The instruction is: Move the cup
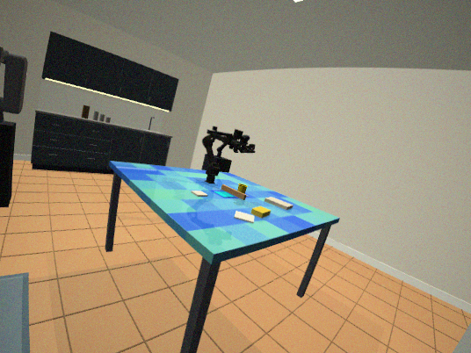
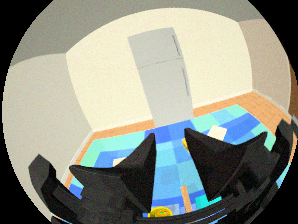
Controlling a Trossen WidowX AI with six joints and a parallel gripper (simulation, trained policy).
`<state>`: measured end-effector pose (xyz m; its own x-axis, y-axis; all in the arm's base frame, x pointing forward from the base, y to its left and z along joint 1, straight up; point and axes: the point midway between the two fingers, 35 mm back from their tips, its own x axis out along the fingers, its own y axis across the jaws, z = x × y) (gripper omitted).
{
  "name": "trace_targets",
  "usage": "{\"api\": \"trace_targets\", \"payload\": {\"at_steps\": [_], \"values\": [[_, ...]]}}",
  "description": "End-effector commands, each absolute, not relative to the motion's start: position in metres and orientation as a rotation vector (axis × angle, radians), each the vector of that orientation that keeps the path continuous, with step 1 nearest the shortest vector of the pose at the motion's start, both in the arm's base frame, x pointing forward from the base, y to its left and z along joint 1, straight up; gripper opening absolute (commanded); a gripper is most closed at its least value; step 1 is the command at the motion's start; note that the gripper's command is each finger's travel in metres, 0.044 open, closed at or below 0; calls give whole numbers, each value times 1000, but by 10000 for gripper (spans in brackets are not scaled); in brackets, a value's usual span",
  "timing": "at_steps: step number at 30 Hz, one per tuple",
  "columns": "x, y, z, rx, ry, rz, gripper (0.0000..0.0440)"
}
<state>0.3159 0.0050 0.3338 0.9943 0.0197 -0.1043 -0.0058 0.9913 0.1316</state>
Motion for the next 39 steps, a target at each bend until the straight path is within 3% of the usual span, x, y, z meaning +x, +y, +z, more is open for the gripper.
{"api": "trace_targets", "payload": {"at_steps": [1,17,39], "values": [[320,9,333,185,159,15,174],[327,25,332,378,337,9,156],[333,47,320,657,625,-82,175]]}}
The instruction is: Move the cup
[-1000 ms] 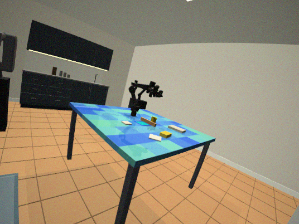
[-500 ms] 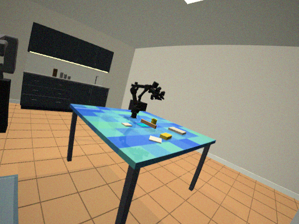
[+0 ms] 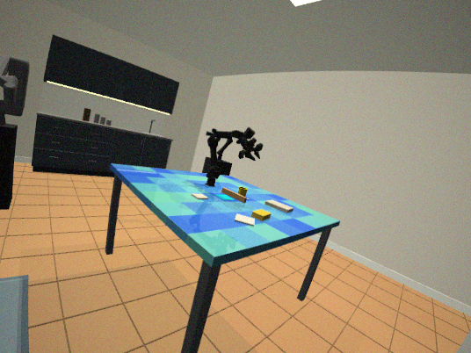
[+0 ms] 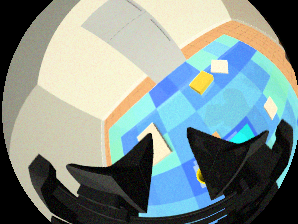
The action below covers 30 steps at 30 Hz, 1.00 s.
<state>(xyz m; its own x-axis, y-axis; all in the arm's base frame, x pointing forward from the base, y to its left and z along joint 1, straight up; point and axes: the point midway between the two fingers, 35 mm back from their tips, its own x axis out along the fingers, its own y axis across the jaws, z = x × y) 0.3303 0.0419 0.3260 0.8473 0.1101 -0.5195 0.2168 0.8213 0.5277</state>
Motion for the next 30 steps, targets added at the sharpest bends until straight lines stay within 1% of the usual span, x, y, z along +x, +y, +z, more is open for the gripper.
{"api": "trace_targets", "payload": {"at_steps": [1,15,30], "values": [[333,48,319,669,639,-89,175],[332,58,298,801,834,-215,168],[324,63,268,862,1036,-386,146]]}}
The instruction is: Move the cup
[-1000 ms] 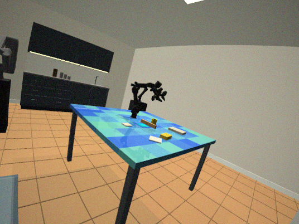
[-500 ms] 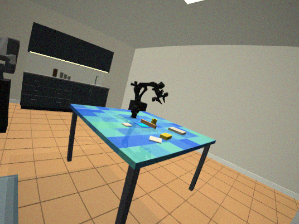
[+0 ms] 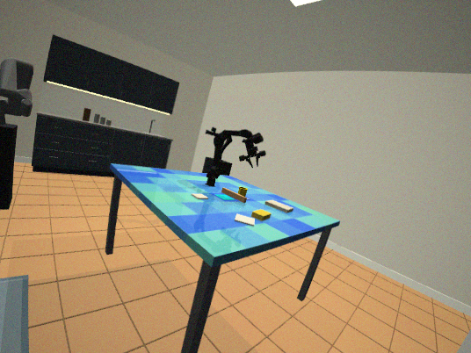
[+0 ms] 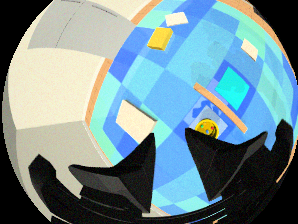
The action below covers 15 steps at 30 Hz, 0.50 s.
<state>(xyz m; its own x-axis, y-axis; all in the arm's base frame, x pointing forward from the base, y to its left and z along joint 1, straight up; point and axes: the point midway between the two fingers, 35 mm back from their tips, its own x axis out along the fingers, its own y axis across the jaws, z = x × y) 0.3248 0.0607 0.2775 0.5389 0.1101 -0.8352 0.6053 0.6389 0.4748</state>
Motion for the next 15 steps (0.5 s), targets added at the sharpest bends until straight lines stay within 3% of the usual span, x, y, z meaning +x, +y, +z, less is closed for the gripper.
{"api": "trace_targets", "payload": {"at_steps": [1,15], "values": [[323,63,266,862,1049,-398,144],[308,60,230,820,1227,-573,148]]}}
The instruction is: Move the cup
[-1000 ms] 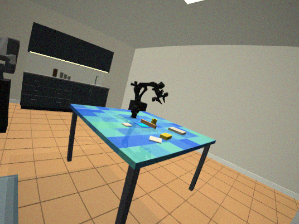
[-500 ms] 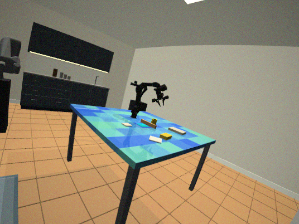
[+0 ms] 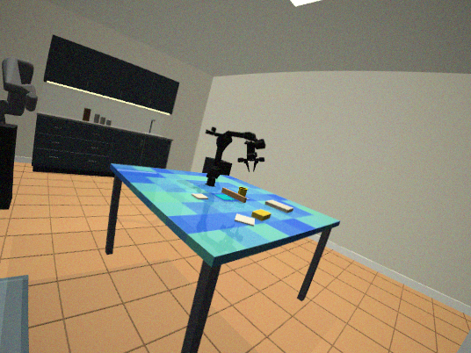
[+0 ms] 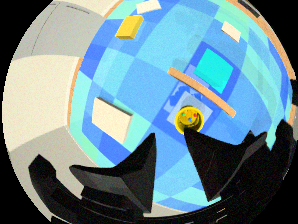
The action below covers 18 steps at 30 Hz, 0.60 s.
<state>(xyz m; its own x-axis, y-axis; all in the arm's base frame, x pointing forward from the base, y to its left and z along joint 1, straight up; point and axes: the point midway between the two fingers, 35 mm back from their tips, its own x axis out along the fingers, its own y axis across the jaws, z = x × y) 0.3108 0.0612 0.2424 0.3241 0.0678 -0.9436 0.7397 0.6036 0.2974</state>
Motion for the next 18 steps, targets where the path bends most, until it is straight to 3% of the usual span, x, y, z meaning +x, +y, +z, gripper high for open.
{"api": "trace_targets", "payload": {"at_steps": [1,18], "values": [[306,59,228,815,1240,-585,150],[285,52,182,727,1416,-801,159]]}}
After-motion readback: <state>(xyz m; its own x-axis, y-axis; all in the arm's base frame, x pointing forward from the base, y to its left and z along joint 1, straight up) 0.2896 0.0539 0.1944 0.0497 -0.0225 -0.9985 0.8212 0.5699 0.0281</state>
